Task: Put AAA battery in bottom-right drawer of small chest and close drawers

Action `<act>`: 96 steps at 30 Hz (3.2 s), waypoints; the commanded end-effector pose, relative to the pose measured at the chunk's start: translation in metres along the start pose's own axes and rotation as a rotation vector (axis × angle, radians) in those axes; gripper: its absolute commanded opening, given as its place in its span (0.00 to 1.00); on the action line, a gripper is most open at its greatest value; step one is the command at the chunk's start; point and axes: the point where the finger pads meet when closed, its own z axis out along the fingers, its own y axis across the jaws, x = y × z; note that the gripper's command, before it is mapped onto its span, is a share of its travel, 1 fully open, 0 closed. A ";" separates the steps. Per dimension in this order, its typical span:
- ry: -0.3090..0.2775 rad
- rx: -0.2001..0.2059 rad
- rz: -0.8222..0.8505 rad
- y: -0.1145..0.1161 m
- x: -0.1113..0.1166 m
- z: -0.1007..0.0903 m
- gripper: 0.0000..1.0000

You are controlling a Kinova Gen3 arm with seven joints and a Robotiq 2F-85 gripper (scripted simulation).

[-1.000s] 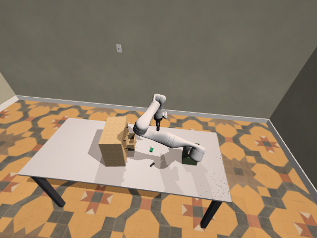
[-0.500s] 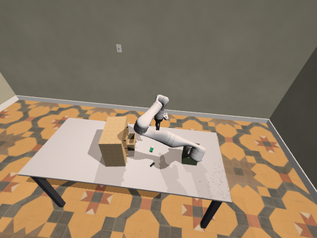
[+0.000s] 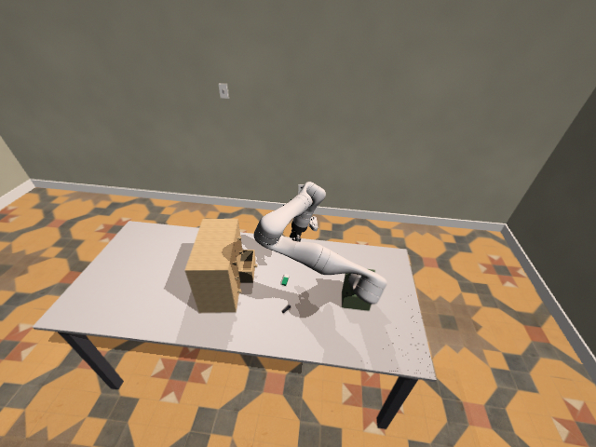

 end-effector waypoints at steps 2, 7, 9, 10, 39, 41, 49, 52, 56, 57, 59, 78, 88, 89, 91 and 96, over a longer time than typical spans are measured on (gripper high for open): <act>-0.051 0.001 0.018 -0.001 0.002 0.003 1.00; -0.095 0.001 0.017 -0.001 0.001 0.007 1.00; -0.125 0.001 0.017 -0.001 -0.001 0.010 1.00; -0.140 0.001 0.017 -0.001 -0.001 0.012 1.00; -0.518 0.004 0.017 -0.001 -0.016 0.048 1.00; -0.548 0.005 0.017 -0.001 -0.017 0.051 1.00; -0.660 0.006 0.017 -0.001 -0.022 0.062 1.00; -0.699 0.006 0.017 -0.001 -0.024 0.066 1.00; -0.725 0.006 0.017 -0.001 -0.025 0.068 1.00; -0.737 0.007 0.017 -0.002 -0.025 0.069 1.00; -0.761 0.006 0.016 -0.001 -0.026 0.072 1.00; -0.905 0.008 0.016 -0.002 -0.032 0.086 1.00; -0.931 0.008 0.016 -0.002 -0.033 0.088 1.00; -0.931 0.008 0.016 -0.002 -0.033 0.088 1.00; -0.932 0.008 0.016 -0.002 -0.033 0.088 1.00; -0.934 0.008 0.016 -0.002 -0.033 0.088 1.00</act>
